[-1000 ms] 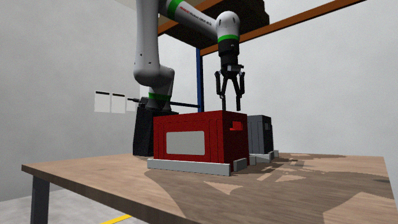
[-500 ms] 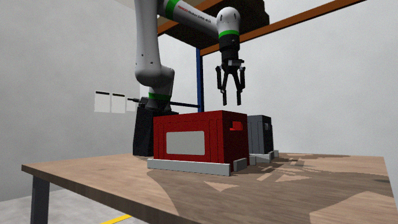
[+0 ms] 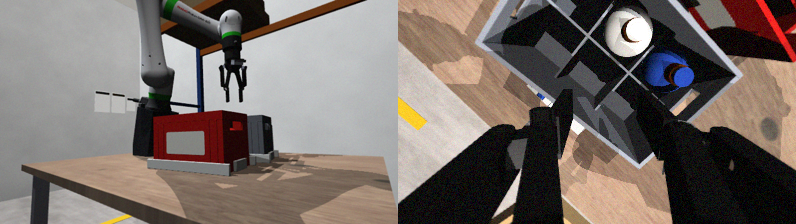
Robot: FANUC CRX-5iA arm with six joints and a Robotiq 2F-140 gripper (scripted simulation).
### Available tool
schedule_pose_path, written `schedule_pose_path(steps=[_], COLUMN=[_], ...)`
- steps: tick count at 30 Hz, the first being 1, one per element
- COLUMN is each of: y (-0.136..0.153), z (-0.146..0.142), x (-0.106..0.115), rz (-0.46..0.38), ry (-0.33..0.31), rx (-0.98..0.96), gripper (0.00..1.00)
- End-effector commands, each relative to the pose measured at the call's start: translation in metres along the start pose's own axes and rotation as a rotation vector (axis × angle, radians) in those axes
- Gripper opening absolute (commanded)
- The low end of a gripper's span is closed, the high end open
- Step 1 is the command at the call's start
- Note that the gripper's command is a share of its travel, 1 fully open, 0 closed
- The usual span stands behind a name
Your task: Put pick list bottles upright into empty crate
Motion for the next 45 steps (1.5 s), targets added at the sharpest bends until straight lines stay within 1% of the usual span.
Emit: schedule_pose_path(steps=[1,8,10,25,27,42,45], y=[0.015,0.045,0.045,0.109,0.109,0.174,0.178], z=[-0.007,-0.020,-0.020,-0.049,-0.049,-0.077,-0.079], x=[0.007,0.019,0.019,0.045,0.045,0.071,0.073], rz=[0.002,0.002,0.002,0.002,0.002,0.002,0.002], ry=[-0.001,-0.001,-0.001,-0.001,-0.001,-0.002,-0.002], rx=[-0.001,-0.001,-0.001,-0.001,-0.001,-0.001,-0.001], gripper=[0.44,0.44,0.44,0.44,0.44,0.44,0.44])
Point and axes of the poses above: the point where the finger pads meet when closed, its own x axis back along the fingers, its own z axis across the jaws, y = z × x, the point moved 3 cm from there along x, back along the fingers, and after that the axes turned 8 degrees about -x, right-handed, at the moved point
